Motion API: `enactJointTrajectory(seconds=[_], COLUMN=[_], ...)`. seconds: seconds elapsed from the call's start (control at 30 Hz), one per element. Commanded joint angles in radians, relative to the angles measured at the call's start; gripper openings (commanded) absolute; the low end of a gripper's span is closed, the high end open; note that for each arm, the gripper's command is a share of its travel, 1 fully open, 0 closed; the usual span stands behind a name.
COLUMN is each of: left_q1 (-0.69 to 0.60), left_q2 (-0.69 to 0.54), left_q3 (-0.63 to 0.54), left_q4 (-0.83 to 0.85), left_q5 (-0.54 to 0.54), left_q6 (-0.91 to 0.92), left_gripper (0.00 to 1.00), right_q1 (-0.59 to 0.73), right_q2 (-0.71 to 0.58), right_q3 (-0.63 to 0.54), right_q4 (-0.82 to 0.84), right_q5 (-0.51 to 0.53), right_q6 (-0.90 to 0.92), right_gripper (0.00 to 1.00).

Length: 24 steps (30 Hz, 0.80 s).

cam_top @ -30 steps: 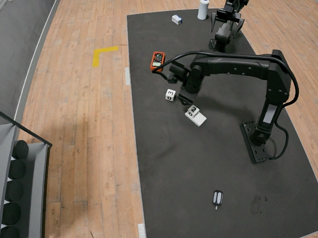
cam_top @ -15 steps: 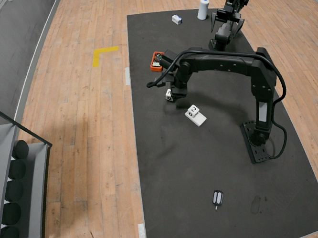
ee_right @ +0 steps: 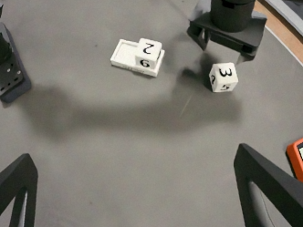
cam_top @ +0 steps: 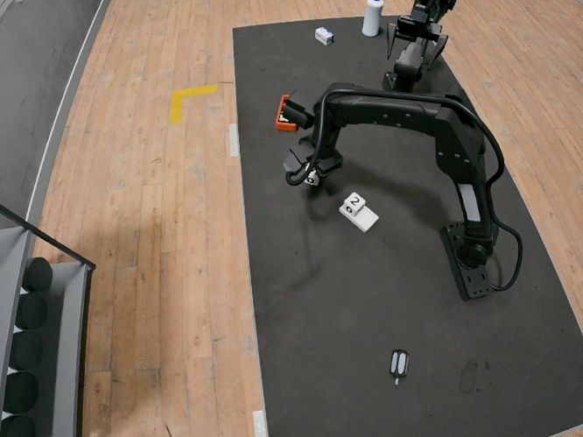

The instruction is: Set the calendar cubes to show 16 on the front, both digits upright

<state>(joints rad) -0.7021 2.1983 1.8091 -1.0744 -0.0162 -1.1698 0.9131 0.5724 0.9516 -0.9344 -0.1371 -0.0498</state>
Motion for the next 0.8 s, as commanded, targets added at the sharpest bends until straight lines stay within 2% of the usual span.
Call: enactJointTrajectory(seconds=[0.0, 0.13, 0.2, 0.4, 0.6, 0.77], left_q1=[-0.015, -0.021, -0.021, -0.03, -0.034, -0.034], left_q2=[0.022, 0.07, 0.07, 0.148, 0.192, 0.187], left_q3=[0.079, 0.136, 0.136, 0.231, 0.292, 0.3], left_q4=[-0.063, -0.103, -0.103, -0.162, -0.182, -0.187], left_q5=[-0.003, 0.006, 0.006, 0.018, 0.017, 0.017], left_q6=[-0.227, -0.4, -0.4, -0.608, -0.637, -0.634], left_gripper=[0.64, 0.64, 0.64, 0.64, 0.64, 0.64], right_q1=[-0.008, -0.008, -0.008, -0.008, -0.008, -0.008], right_q2=[0.004, 0.004, 0.004, 0.004, 0.004, 0.004], right_q3=[0.026, 0.026, 0.026, 0.026, 0.026, 0.026], right_q4=[0.001, 0.001, 0.001, 0.001, 0.001, 0.001], right_q5=[-0.003, -0.003, -0.003, -0.003, -0.003, -0.003], right_q6=[-0.005, -0.005, -0.005, -0.005, -0.005, -0.005], right_gripper=[1.0, 1.0, 1.0, 1.0, 1.0, 1.0])
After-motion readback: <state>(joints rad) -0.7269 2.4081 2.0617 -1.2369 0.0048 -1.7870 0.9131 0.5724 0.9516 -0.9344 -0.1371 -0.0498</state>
